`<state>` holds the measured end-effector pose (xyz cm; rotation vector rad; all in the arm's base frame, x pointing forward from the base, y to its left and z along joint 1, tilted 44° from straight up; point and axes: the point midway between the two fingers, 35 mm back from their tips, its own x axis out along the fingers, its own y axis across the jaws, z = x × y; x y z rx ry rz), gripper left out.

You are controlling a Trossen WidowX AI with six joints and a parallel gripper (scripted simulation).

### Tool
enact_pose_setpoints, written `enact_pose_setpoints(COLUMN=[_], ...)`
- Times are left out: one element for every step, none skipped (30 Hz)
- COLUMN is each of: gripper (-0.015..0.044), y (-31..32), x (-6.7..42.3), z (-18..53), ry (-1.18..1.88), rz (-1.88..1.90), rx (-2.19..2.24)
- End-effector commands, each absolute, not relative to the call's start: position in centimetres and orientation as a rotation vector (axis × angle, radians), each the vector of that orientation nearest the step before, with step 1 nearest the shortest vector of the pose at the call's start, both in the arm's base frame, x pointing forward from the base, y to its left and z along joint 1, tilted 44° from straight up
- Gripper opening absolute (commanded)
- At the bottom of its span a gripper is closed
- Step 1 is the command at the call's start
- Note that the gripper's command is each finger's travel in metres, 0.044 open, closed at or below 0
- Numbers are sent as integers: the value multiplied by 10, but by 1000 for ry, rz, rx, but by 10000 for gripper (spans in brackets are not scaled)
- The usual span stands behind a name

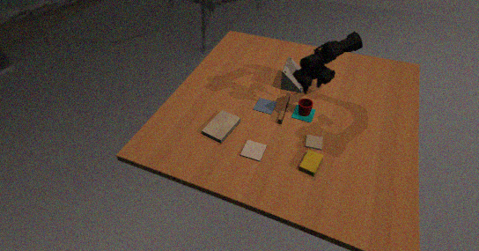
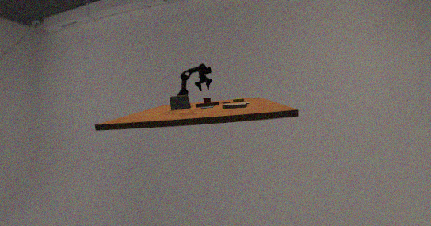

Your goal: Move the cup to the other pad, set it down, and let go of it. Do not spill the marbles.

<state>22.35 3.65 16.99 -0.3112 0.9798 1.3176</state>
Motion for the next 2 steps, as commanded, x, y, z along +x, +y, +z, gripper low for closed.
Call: enact_pose_setpoints(gripper=[440,440], y=[36,36], x=[224,224], z=[170,170], ry=[980,980], rz=[1316,1316], rx=[-311,-311])
